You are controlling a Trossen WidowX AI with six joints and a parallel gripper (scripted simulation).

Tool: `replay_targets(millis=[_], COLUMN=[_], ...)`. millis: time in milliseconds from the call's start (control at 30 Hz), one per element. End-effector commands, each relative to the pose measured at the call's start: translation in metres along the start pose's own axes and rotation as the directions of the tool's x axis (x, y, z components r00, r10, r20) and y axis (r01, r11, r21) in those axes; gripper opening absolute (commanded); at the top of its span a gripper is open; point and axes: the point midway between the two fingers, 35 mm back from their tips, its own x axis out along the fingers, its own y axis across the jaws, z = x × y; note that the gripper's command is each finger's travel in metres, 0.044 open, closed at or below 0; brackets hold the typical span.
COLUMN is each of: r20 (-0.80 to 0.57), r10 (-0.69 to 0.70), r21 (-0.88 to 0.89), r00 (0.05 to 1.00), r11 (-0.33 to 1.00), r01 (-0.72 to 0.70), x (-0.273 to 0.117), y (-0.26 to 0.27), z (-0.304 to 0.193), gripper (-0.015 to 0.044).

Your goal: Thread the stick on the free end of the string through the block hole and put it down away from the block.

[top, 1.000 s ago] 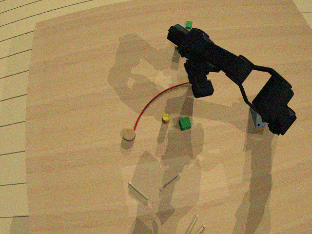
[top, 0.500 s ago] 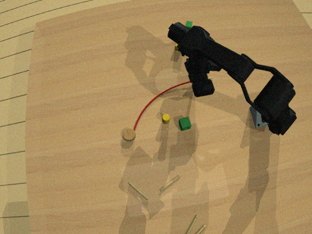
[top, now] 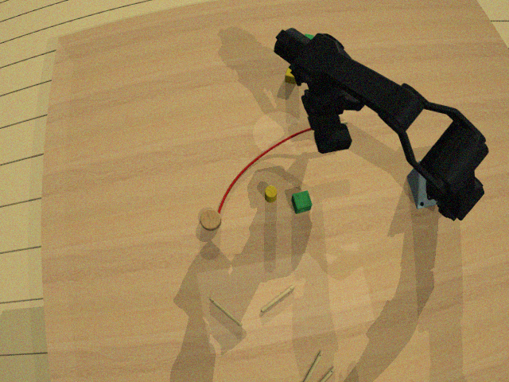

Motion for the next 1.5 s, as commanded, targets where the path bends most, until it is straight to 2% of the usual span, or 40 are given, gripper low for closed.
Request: replay_targets(millis=[0, 633, 1000, 1233, 1467], r20=[-0.004, -0.004, -0.002, -0.002, -0.003], r10=[0.010, 0.010, 0.002, 0.003, 0.004], r21=[-0.008, -0.008, -0.006, -0.234, -0.473], r00=[1.000, 1.000, 1.000, 1.000, 1.000], r11=[1.000, 1.000, 1.000, 0.972, 0.881], r01=[-0.010, -0.010, -0.002, -0.003, -0.005], x=[-0.009, -0.032, -0.029, -0.030, -0.030], y=[0.002, 0.001, -0.001, 0.000, 0.001], z=[-0.002, 0.000, 0.001, -0.005, -0.012], gripper=[0.0000, 0.0000, 0.0000, 0.0000, 0.0000])
